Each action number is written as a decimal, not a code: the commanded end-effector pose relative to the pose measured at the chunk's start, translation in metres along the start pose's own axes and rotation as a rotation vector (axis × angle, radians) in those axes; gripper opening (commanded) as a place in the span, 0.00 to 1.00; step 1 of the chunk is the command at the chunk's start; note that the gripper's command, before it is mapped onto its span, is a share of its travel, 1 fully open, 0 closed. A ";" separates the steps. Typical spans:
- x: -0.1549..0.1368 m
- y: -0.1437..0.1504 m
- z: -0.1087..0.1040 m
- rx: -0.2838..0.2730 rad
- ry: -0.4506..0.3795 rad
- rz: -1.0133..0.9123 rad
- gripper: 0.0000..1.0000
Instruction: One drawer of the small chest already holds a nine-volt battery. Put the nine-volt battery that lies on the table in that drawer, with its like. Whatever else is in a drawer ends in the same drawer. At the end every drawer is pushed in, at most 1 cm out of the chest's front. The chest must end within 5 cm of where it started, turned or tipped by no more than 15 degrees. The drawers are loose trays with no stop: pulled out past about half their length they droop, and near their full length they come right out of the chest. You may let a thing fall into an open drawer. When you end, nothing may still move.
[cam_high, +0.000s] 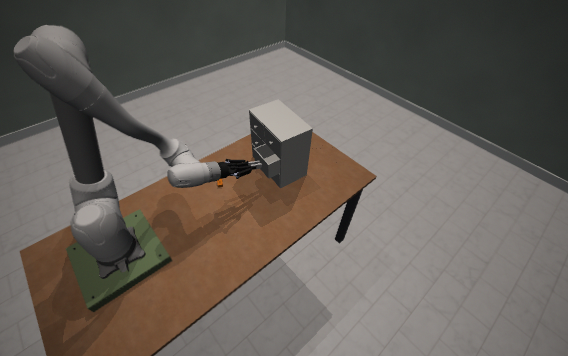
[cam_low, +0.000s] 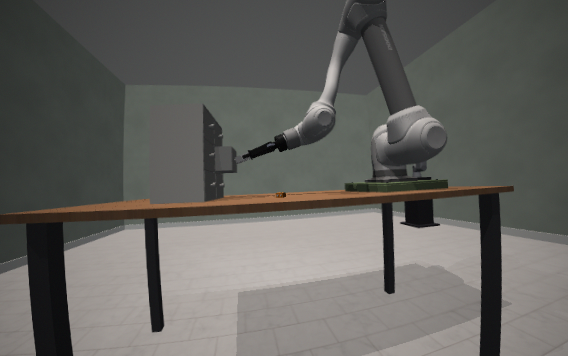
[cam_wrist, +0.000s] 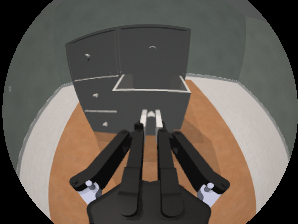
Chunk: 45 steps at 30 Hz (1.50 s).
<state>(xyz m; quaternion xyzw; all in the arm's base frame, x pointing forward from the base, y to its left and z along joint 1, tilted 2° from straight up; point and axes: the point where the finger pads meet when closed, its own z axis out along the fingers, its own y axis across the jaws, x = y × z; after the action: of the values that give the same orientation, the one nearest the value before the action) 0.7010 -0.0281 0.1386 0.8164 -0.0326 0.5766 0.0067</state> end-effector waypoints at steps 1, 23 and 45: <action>0.000 0.000 -0.001 0.000 0.000 0.000 0.08; 0.000 0.000 -0.001 0.000 0.000 0.000 0.10; -0.005 0.000 -0.015 0.000 0.000 0.000 0.20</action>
<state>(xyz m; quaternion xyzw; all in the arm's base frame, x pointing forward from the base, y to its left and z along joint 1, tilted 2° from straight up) 0.6931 -0.0276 0.1386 0.8163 -0.0326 0.5766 0.0067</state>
